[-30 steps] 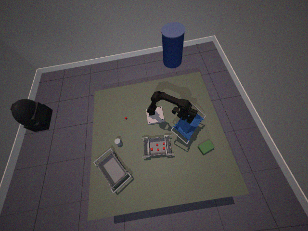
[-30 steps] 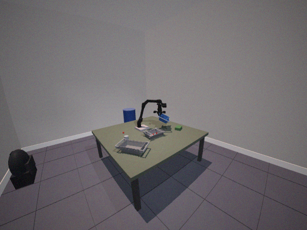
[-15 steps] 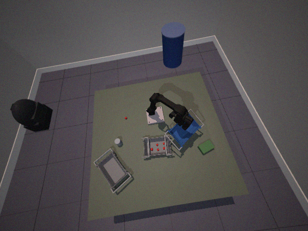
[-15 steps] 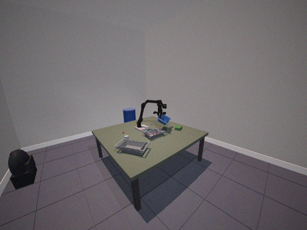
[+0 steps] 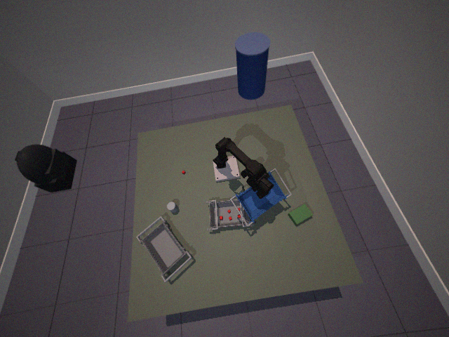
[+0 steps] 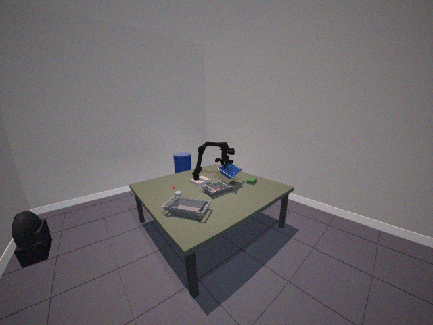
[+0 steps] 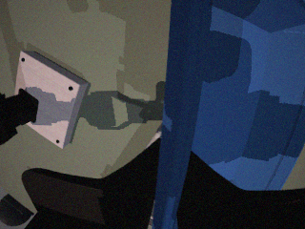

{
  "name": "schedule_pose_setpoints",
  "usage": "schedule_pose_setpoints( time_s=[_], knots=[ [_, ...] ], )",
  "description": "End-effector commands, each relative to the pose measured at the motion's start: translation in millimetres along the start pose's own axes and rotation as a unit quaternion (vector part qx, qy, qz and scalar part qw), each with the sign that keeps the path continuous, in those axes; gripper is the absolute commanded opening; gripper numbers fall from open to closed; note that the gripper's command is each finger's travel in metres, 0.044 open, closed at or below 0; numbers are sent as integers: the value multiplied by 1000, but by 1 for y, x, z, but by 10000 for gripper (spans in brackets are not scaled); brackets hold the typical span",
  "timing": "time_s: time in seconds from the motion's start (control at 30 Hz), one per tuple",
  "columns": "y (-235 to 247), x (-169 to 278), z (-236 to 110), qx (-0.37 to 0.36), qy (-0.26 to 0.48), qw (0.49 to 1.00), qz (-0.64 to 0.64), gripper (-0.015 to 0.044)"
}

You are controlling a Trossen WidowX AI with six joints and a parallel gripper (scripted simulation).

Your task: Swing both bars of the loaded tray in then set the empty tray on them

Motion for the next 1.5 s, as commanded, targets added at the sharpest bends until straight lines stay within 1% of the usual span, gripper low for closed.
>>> schedule_pose_setpoints(
  time_s=[0.0,0.73,1.47],
  knots=[
    [-4,13,-6,11,-4,1000,17,0],
    [-14,98,-6,12,-2,990,138,0],
    [-3,179,-7,13,1,967,253,0]
  ],
)
Point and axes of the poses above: the point midway between the two fingers, 35 mm back from their tips, its own z axis out along the fingers, its own y axis across the jaws, x = y × z, the point moved 1 cm from there along -z, back along the fingers, and after that the axes turned 10 degrees about z, right-handed, at the moved point
